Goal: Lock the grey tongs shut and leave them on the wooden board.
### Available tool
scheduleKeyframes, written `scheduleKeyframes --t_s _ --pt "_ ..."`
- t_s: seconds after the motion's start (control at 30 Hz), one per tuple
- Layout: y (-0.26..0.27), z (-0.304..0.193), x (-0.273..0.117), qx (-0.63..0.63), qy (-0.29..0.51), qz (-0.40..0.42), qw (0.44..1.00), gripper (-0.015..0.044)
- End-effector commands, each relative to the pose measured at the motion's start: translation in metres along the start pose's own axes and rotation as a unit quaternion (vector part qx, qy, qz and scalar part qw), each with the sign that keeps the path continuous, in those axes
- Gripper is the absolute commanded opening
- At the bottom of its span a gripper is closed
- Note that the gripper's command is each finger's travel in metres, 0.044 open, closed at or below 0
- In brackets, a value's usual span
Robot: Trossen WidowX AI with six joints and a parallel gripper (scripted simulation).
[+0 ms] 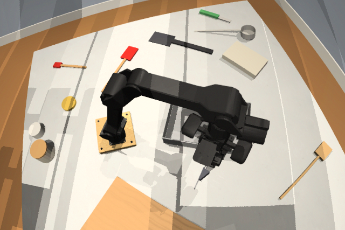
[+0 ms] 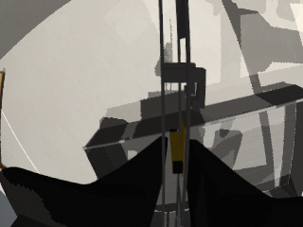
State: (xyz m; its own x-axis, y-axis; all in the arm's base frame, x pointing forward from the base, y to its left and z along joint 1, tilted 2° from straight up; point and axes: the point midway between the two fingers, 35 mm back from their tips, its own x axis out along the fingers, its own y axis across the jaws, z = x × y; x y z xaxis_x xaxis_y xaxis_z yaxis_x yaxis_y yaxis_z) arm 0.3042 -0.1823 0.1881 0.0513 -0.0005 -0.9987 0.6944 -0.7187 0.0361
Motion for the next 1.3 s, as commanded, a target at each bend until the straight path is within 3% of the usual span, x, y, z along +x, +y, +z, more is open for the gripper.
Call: scheduleKeyframes --t_s 0.0,0.6,0.87,1.27 --pt "0.008 0.026 -0.001 0.069 -0.001 0.001 0.998 -0.015" --pt "0.017 0.131 -0.003 0.328 -0.005 0.003 0.945 -0.015" --pt "0.016 0.141 -0.003 0.352 -0.006 0.004 0.936 -0.015" --pt "0.001 0.209 -0.005 0.502 -0.01 0.008 0.865 -0.015"
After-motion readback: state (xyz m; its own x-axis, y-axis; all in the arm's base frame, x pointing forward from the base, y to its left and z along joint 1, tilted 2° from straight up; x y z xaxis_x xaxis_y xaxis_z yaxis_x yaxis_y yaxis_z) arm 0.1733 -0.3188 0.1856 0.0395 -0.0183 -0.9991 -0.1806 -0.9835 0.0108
